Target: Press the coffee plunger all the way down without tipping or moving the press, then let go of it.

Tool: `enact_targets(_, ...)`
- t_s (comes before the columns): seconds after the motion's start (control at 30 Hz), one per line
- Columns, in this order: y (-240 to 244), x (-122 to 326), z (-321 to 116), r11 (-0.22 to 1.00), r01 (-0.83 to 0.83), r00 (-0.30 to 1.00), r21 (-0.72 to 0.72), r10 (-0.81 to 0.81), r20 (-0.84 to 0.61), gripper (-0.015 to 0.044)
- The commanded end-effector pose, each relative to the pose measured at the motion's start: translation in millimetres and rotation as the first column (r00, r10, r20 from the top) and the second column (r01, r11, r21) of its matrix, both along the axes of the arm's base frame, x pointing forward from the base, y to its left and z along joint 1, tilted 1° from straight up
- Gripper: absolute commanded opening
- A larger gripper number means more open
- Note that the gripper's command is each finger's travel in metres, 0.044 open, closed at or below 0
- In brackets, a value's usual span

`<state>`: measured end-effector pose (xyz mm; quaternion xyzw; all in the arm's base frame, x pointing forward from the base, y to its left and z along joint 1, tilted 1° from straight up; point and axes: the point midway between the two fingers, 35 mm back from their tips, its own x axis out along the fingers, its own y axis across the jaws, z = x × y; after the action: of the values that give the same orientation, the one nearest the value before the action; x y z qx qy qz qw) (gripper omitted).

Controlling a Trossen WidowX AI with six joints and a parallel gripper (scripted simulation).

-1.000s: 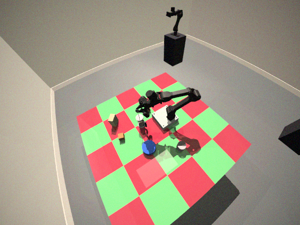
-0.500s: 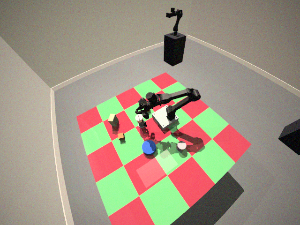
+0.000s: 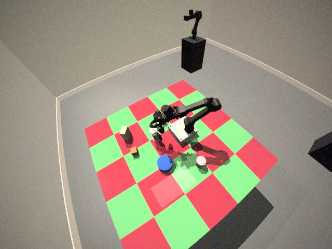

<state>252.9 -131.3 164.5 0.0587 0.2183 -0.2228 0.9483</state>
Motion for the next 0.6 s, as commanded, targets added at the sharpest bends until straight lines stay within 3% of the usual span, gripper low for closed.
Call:
enact_targets(0.0,2,-3,-28,0.999,0.005,0.998,0.035,-0.003,-0.057,0.0119)
enact_targets(0.57,-3,9,-36,0.999,0.005,0.998,0.035,-0.003,-0.056,0.0119)
